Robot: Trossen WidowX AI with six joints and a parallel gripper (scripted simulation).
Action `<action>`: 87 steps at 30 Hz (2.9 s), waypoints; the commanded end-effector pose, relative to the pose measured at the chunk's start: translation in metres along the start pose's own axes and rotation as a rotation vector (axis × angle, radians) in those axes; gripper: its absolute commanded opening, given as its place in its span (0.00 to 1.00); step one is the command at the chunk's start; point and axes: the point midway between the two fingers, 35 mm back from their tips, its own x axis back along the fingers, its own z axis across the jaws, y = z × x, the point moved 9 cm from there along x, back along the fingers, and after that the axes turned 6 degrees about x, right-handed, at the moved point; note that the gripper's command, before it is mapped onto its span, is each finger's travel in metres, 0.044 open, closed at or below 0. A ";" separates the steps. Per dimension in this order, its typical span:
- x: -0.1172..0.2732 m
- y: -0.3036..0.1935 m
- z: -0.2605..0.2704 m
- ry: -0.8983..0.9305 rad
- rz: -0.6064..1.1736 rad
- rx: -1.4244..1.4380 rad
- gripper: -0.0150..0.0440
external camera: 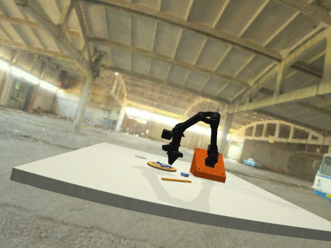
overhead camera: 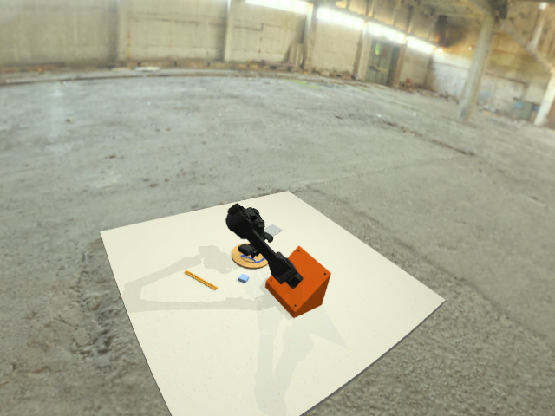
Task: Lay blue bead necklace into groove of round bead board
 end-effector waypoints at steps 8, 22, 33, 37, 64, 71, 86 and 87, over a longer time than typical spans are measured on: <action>-0.018 -0.004 0.002 0.016 0.014 -0.014 0.46; -0.016 -0.002 0.001 0.009 0.010 -0.007 0.25; -0.016 -0.002 0.001 0.009 0.010 -0.007 0.25; -0.016 -0.002 0.001 0.009 0.010 -0.007 0.25; -0.010 -0.007 0.013 0.016 0.014 -0.014 0.25; -0.018 -0.007 0.013 0.016 0.014 -0.014 0.25; -0.015 -0.005 0.013 0.009 0.009 -0.007 0.74; -0.015 -0.005 0.013 0.009 0.009 -0.007 0.79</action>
